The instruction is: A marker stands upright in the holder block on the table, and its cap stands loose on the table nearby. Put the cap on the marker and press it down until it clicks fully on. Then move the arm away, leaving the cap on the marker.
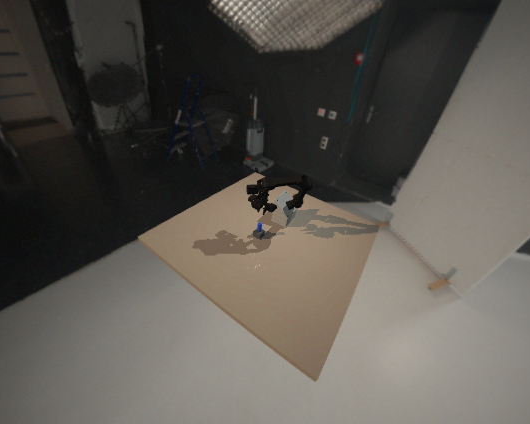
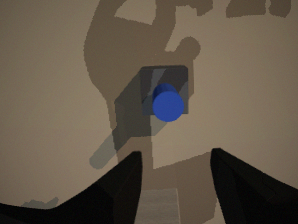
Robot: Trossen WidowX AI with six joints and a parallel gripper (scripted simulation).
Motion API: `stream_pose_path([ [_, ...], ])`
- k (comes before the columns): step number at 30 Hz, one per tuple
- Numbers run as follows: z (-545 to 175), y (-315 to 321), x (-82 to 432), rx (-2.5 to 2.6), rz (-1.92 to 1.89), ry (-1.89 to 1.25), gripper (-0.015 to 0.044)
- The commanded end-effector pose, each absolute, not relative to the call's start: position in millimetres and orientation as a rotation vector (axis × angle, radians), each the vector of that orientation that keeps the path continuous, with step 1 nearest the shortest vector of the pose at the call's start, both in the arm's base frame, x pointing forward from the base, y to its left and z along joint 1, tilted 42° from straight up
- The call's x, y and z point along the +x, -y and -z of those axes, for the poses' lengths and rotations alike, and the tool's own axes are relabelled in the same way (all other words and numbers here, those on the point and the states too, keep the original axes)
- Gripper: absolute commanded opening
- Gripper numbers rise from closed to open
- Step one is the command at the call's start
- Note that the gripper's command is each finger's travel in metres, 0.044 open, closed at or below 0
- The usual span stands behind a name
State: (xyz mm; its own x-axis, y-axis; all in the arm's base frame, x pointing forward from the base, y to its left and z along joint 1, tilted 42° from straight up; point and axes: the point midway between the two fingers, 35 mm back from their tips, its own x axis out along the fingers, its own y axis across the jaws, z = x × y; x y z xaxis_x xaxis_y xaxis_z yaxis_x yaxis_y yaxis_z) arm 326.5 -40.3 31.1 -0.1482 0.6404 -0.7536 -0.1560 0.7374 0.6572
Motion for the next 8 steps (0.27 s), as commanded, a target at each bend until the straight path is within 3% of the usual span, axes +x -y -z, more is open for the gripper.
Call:
stream_pose_path([
  [1, -31.7, 41.0, 326.4, 0.396, -0.729, -1.577, 0.0289],
  [6, -31.7, 41.0, 326.4, 0.396, -0.729, -1.577, 0.042],
  [8, -31.7, 41.0, 326.4, 0.396, -0.729, -1.577, 0.044],
])
